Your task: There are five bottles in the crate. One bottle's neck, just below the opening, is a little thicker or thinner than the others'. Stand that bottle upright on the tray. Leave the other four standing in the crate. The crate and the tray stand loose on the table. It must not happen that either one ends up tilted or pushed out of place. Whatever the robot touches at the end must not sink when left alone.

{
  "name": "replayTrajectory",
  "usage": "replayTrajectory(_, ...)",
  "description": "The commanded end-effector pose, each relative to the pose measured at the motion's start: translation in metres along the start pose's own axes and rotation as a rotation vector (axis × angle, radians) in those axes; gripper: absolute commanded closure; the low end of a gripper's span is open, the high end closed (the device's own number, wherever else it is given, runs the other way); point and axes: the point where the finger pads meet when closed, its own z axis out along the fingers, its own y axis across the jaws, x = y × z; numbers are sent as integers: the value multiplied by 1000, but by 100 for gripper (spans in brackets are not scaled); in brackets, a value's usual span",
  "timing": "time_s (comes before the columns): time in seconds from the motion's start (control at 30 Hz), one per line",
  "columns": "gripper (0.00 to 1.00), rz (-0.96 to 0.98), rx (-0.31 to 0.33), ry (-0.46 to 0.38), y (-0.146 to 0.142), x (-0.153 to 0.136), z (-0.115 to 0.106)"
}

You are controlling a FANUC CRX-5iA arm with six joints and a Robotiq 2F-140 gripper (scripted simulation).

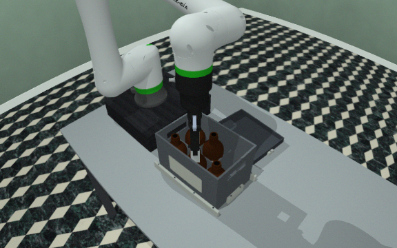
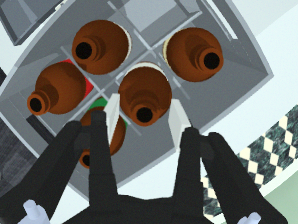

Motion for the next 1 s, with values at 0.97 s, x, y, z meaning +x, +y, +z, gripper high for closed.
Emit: replayTrajectory(0.97, 56, 0, -1, 1, 0, 0, -41)
